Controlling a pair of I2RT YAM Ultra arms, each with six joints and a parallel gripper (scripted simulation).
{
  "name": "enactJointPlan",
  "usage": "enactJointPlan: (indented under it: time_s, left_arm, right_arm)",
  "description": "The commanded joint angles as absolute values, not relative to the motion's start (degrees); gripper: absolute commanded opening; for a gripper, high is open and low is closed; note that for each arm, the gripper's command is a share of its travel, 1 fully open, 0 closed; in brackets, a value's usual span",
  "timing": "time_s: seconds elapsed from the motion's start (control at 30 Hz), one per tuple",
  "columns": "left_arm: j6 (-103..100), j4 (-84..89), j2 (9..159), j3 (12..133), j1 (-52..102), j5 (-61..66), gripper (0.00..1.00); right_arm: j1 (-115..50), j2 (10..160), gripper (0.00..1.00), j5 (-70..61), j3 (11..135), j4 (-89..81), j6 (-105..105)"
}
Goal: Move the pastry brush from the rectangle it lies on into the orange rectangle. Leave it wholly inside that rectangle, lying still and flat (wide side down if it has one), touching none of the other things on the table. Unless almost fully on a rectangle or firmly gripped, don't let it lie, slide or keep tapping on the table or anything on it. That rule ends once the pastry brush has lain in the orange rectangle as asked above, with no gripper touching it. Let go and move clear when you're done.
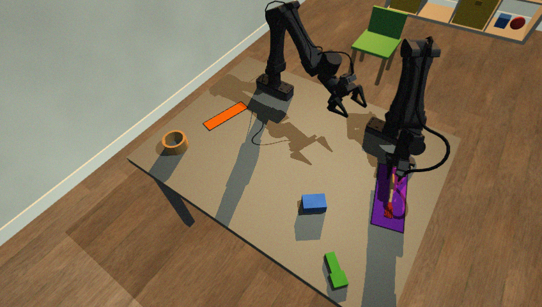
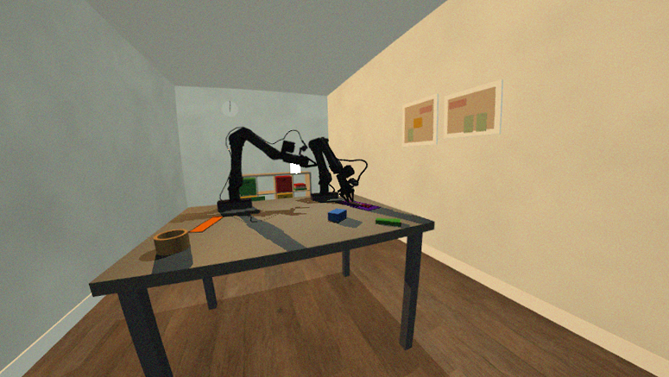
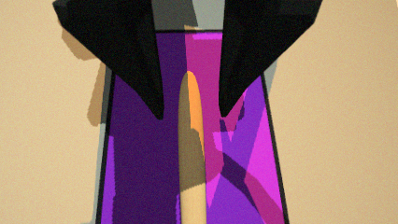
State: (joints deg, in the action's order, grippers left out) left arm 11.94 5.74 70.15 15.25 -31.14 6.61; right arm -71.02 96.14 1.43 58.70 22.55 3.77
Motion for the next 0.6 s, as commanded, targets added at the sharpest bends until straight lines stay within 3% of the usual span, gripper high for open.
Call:
enactJointPlan:
  time_s: [0.0,0.3,0.43,0.47,0.57]
  left_arm:
    - [11.85,5.33,70.18,15.29,-30.75,6.77,0.37]
    - [12.3,5.44,69.76,14.55,-31.02,7.39,0.24]
    - [12.3,5.44,69.76,14.55,-31.02,7.39,0.24]
    - [12.08,5.45,69.97,15.18,-31.02,6.9,0.13]
    - [12.7,5.64,69.31,14.44,-31.61,7.5,0.09]
  right_arm:
    - [-70.65,95.53,1.0,1.68,58.99,24.11,4.06]
    - [-70.65,95.53,1.0,1.68,58.99,24.11,4.06]
    - [-70.65,95.53,1.0,1.68,58.99,24.11,4.06]
    - [-70.65,95.53,1.0,1.68,58.99,24.11,4.06]
    - [-70.65,95.53,1.0,1.68,58.99,24.11,4.06]
